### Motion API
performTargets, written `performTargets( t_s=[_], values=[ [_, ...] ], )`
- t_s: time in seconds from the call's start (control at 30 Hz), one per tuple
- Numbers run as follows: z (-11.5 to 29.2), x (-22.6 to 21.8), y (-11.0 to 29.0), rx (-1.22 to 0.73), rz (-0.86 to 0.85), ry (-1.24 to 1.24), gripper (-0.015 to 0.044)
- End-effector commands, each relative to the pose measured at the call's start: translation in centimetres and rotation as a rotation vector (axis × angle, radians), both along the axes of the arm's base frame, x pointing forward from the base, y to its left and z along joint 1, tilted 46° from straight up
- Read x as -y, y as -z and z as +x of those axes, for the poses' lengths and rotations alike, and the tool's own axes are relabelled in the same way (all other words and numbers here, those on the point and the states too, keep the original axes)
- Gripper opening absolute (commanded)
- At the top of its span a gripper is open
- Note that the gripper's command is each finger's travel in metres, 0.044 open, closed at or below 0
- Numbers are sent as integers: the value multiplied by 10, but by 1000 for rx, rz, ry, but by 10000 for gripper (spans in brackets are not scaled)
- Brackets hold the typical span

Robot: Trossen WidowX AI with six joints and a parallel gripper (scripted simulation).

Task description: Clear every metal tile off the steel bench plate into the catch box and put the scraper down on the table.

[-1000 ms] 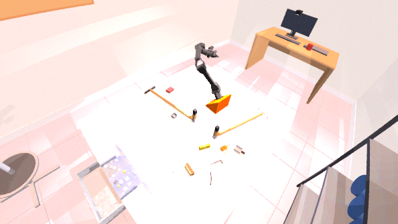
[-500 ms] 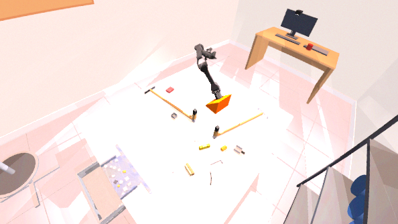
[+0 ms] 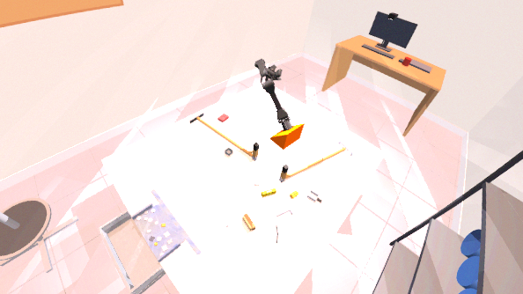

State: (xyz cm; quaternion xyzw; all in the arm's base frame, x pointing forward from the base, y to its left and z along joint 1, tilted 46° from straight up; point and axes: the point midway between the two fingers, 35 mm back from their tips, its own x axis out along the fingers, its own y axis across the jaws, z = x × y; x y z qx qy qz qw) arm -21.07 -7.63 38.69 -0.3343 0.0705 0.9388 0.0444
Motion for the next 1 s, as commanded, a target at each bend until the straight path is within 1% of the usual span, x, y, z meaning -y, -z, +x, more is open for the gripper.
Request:
performTargets(
  t_s=[0.0, 0.5, 0.97],
  values=[
    [1, 13, 1, 5, 8, -57, 0],
    [9, 58, 7, 22, 44, -234, 0],
    [24, 99, 13, 33, 81, -399, 0]
  ],
)
